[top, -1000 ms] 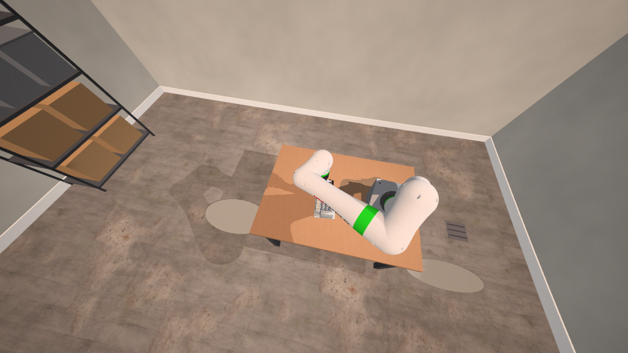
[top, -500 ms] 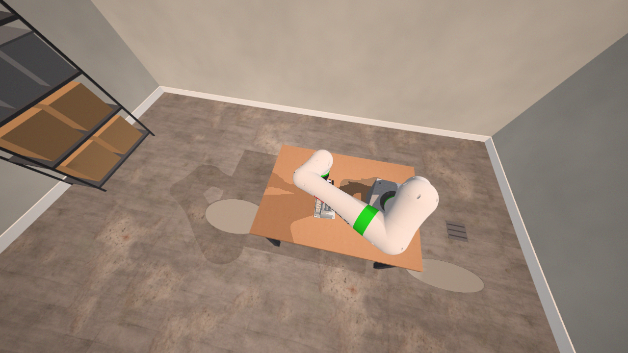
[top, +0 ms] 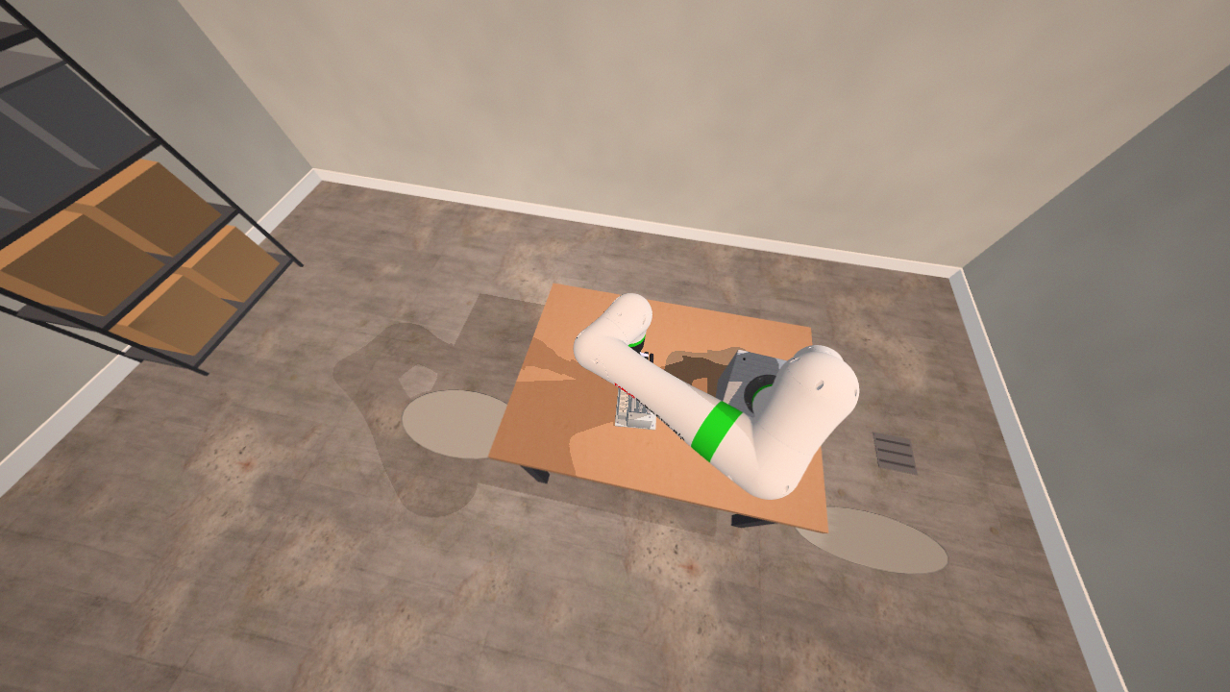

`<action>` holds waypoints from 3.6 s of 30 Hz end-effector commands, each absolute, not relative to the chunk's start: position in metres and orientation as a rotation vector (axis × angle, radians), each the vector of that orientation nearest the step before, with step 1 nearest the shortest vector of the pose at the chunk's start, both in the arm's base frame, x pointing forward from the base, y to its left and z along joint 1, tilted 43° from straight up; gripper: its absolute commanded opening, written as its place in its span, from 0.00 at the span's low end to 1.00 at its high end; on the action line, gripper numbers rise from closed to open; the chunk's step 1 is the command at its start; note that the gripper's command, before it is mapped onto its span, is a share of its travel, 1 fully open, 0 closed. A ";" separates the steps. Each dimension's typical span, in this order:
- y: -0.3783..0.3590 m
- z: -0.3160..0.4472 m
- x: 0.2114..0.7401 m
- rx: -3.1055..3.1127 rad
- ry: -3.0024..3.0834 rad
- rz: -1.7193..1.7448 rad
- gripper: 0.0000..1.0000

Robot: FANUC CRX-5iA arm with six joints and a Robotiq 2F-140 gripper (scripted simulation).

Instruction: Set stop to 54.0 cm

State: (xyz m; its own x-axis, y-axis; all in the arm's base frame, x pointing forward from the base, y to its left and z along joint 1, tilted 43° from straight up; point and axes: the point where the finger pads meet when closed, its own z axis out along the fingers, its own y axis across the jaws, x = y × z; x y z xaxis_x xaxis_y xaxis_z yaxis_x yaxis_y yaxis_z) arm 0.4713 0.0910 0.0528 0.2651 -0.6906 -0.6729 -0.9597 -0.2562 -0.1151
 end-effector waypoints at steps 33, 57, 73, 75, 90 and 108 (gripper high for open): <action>0.091 0.053 0.471 -2.028 1.487 0.689 0.33; -0.006 -0.030 0.416 -2.028 1.487 0.689 0.33; -0.011 -0.040 0.411 -2.028 1.487 0.689 0.33; -0.007 -0.043 0.411 -2.028 1.487 0.689 0.33; -0.005 -0.045 0.410 -2.028 1.487 0.689 0.33; 0.022 -0.075 0.407 -2.028 1.487 0.689 0.33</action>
State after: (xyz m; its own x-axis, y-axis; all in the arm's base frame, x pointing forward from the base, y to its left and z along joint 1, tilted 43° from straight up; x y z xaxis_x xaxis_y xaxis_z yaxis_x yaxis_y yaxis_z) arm 0.4071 0.0172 -0.0694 0.2650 -0.6906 -0.6730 -0.9598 -0.2562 -0.1150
